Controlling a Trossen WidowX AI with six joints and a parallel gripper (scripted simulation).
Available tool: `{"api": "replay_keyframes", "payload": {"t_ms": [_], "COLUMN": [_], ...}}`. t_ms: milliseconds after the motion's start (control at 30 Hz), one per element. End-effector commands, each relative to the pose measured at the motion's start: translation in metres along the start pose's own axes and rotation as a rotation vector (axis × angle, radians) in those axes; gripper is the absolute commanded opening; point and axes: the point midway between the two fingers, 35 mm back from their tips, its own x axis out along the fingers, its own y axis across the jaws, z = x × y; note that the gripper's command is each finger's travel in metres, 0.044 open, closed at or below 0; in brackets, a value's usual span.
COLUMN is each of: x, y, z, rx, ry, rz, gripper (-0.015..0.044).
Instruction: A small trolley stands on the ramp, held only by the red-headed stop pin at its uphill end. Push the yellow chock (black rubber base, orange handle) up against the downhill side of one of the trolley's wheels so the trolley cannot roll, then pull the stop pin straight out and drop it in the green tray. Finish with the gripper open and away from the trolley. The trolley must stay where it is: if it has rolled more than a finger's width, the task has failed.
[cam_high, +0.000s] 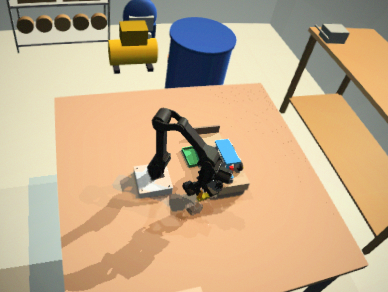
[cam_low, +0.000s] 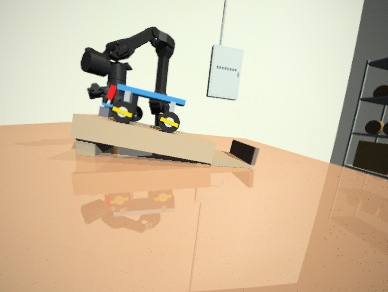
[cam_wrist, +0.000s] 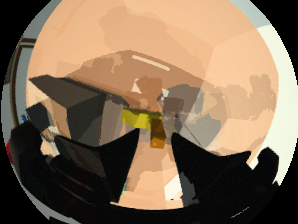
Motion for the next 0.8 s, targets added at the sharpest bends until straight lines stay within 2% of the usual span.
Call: {"api": "replay_keyframes", "payload": {"t_ms": [0, 400, 567, 767], "x": [0.007, 0.023, 0.019, 0.019], "y": [-0.001, -0.001, -0.001, -0.001], "z": [0.000, 0.000, -0.001, -0.001], "rx": [-0.003, -0.003, 0.002, 0.002], "ry": [-0.001, -0.001, 0.003, 0.003], "rz": [-0.006, -0.006, -0.002, -0.002], "gripper": [0.0190, 0.0190, 0.0059, 0.0019]}}
